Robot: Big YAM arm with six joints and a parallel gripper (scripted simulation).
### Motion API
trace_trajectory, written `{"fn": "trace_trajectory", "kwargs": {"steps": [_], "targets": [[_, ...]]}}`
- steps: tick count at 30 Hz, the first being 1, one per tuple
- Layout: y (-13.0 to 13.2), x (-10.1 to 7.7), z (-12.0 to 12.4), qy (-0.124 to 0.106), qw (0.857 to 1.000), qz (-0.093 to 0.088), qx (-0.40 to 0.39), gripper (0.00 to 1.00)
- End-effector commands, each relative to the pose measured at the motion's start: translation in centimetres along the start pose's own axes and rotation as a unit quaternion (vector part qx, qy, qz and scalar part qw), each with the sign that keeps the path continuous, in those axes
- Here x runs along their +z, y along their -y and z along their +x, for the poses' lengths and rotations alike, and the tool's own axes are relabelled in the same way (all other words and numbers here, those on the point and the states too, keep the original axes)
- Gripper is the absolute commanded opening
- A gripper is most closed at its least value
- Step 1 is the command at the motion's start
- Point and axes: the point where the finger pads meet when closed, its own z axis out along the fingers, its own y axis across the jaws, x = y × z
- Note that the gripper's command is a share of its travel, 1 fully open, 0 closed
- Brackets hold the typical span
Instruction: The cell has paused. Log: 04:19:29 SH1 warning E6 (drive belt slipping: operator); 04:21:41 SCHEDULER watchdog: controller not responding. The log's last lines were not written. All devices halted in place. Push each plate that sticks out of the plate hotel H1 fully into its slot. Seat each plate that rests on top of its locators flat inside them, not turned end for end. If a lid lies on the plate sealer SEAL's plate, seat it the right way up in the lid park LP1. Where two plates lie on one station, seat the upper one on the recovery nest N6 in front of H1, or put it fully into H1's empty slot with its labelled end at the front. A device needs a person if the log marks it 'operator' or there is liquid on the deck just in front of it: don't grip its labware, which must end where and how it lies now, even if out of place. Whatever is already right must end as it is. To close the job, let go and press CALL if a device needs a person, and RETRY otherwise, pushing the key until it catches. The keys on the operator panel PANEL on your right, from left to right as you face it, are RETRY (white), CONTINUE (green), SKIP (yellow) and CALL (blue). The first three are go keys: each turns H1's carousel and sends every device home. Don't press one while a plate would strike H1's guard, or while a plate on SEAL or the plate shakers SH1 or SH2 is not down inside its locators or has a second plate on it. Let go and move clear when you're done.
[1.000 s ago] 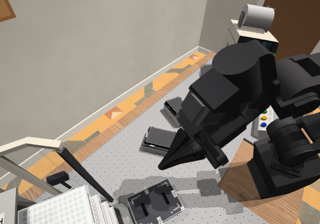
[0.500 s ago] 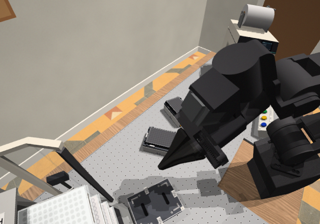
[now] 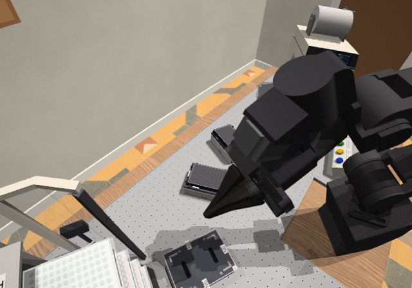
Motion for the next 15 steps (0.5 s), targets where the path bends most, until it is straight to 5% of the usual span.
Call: {"fn": "trace_trajectory", "kwargs": {"steps": [1,6,13,15], "targets": [[0.9,-0.7,-4.7,0.037,0.999,0.009,-0.022,0.0],[0.9,-0.7,-4.7,0.037,0.999,0.009,-0.022,0.0],[3.2,-1.2,-3.6,-0.073,0.995,0.043,0.048,0.0],[3.2,-1.2,-3.6,-0.073,0.995,0.043,0.048,0.0]]}}
